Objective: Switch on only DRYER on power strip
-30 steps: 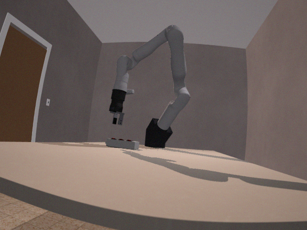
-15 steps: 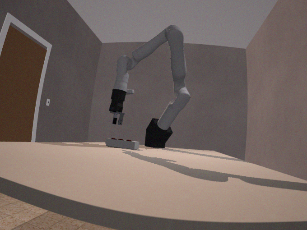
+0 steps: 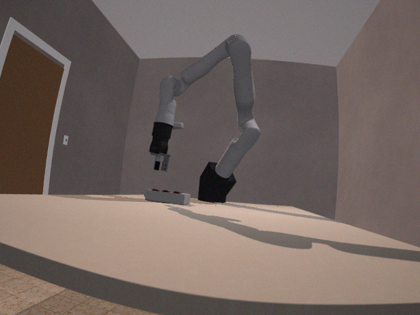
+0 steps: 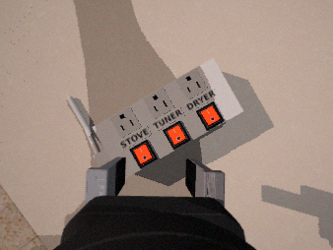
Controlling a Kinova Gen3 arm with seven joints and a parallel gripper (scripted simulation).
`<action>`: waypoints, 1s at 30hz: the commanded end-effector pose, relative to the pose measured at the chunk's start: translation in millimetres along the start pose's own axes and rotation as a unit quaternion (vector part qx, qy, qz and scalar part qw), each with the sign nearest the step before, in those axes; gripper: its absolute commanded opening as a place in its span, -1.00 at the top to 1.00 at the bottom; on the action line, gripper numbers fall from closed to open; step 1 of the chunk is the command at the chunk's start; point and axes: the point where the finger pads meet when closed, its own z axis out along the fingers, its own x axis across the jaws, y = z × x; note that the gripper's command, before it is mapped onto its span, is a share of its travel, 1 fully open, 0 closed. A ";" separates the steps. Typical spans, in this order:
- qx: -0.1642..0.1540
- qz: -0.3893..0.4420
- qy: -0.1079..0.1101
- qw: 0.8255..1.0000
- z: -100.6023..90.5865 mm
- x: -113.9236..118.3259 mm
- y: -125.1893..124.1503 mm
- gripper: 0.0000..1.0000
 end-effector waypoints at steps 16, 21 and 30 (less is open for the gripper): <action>0.005 0.032 0.002 0.999 -3.6 -3.3 -7.9 -1.00; 0.009 0.070 0.003 0.997 -7.0 -6.1 -14.2 -1.00; 0.025 0.261 0.008 0.965 -24.9 -15.8 -42.5 -1.00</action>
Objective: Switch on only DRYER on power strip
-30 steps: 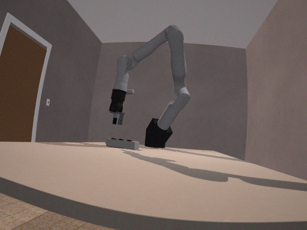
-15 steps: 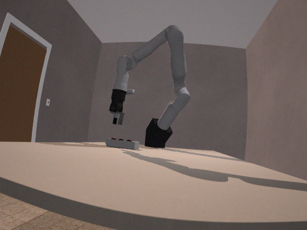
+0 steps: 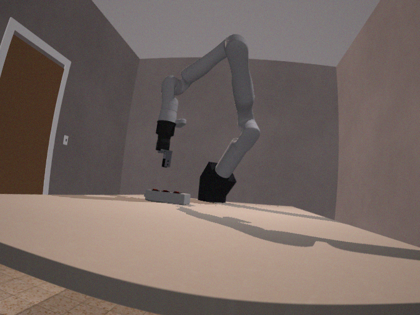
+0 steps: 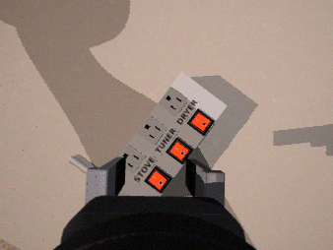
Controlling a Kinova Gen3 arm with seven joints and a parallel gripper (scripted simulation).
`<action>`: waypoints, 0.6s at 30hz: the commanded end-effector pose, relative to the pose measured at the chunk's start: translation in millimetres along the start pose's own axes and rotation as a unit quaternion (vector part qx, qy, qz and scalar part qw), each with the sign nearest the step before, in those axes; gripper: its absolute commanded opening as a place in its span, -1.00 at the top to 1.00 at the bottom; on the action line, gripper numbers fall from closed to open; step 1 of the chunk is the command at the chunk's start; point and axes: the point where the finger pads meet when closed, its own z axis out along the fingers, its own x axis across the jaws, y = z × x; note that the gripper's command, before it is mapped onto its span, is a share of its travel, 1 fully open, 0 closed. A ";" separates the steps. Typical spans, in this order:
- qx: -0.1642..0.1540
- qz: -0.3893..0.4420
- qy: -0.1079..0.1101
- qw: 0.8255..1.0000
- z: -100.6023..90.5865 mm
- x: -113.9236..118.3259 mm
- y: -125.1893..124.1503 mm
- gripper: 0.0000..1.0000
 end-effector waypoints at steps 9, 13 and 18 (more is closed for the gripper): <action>0.020 0.195 0.002 0.981 -18.5 -20.5 -23.8 -1.00; 0.023 0.233 0.003 0.972 -22.0 -23.0 -27.8 -1.00; 0.022 0.240 0.001 0.971 -22.1 -23.7 -26.7 -1.00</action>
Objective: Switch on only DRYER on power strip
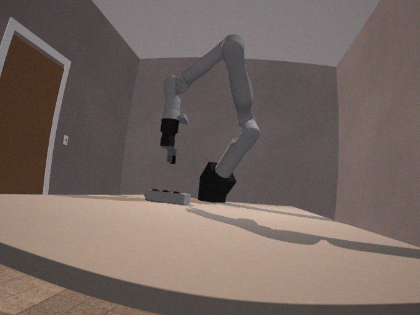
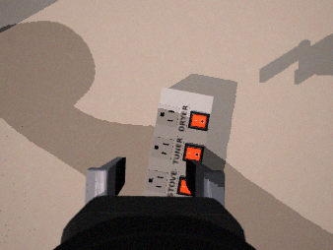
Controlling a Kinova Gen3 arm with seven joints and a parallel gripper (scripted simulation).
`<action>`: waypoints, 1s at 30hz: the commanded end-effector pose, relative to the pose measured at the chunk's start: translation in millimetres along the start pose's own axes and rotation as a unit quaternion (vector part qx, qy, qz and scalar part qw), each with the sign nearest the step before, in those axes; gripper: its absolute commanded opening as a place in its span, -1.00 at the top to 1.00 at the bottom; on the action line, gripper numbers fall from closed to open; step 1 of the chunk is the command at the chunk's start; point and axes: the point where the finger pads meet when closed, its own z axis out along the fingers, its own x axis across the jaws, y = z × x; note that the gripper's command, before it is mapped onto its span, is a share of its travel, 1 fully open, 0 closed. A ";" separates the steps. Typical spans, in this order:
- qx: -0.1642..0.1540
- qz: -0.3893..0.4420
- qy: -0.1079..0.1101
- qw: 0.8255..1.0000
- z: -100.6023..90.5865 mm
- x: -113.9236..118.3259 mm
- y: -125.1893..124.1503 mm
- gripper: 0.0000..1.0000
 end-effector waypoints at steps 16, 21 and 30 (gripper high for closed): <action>-0.002 0.036 0.000 0.999 26.1 21.5 21.7 -1.00; -0.001 0.066 0.001 0.998 57.4 46.1 39.4 -1.00; 0.003 0.072 0.004 0.997 64.9 53.1 42.1 1.00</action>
